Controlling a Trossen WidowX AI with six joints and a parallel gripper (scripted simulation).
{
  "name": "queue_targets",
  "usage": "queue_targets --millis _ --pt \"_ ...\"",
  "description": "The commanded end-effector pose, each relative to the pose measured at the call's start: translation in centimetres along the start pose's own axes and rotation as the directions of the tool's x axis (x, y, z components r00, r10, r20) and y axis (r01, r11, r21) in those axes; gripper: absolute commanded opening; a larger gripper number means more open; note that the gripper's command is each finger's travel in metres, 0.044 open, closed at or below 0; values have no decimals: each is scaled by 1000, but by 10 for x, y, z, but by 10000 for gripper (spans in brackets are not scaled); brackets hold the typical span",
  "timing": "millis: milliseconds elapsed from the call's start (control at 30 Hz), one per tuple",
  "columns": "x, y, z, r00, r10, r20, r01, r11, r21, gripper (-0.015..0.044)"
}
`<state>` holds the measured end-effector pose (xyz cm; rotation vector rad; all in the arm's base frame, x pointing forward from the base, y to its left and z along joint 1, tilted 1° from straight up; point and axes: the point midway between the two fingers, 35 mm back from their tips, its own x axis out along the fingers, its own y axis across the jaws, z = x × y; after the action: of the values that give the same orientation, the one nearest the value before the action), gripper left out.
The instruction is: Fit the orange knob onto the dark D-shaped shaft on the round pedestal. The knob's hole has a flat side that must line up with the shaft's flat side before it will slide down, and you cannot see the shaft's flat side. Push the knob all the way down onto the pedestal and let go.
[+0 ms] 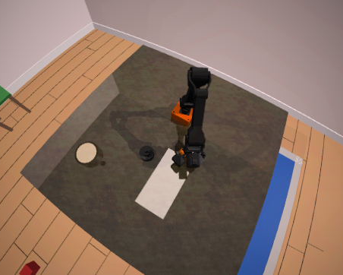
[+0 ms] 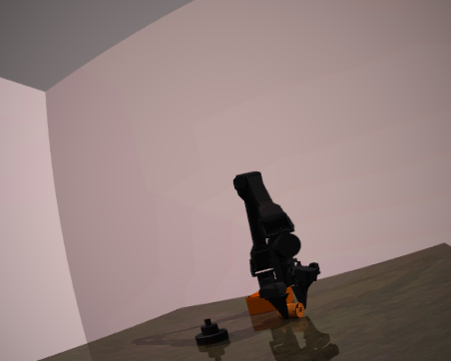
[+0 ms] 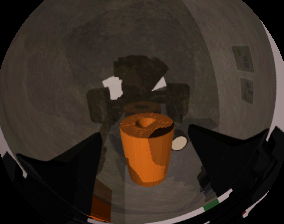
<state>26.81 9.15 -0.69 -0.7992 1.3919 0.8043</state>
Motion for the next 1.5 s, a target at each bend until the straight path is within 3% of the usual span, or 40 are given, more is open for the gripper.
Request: queue_targets --millis 0,133,333,633,833,1467 --pt "1 0 1 1000 1 3 -1 1000 3 335" --pt "1 0 1 1000 1 3 -1 1000 3 240" --pt "1 0 1 1000 1 3 -1 1000 3 240" --pt "1 0 1 1000 1 3 -1 1000 3 180" --pt "-1 0 -1 999 1 33 -1 1000 1 179" --pt "-12 0 -20 935 -1 354 1 1000 1 179"
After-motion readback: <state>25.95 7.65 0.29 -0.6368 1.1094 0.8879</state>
